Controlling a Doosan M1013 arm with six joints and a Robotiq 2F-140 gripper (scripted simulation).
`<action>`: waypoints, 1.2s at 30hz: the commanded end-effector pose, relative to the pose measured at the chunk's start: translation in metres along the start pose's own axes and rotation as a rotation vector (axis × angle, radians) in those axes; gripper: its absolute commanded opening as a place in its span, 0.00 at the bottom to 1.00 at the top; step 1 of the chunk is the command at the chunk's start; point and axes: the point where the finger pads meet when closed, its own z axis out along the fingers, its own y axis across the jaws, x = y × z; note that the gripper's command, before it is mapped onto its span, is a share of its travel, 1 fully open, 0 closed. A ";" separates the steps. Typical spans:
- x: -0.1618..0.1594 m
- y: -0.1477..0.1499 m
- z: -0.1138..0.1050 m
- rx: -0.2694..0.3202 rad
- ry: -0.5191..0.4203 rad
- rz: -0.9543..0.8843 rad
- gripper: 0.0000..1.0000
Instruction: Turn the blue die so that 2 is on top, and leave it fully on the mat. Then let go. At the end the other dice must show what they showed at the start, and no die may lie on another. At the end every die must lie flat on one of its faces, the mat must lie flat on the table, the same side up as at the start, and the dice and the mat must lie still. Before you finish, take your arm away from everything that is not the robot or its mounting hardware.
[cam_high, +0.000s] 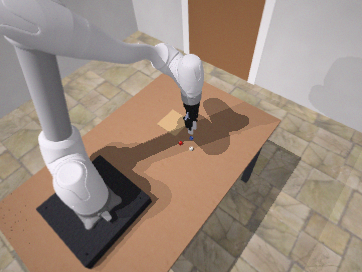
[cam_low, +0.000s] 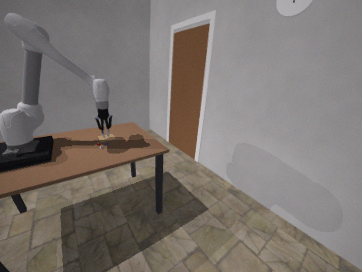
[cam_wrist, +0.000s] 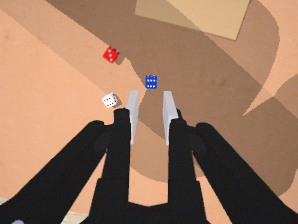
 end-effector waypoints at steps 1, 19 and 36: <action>0.000 0.000 0.000 0.000 0.000 0.000 0.19; 0.000 0.000 0.004 0.000 0.001 0.000 0.19; 0.000 0.000 0.023 0.000 0.001 0.000 0.19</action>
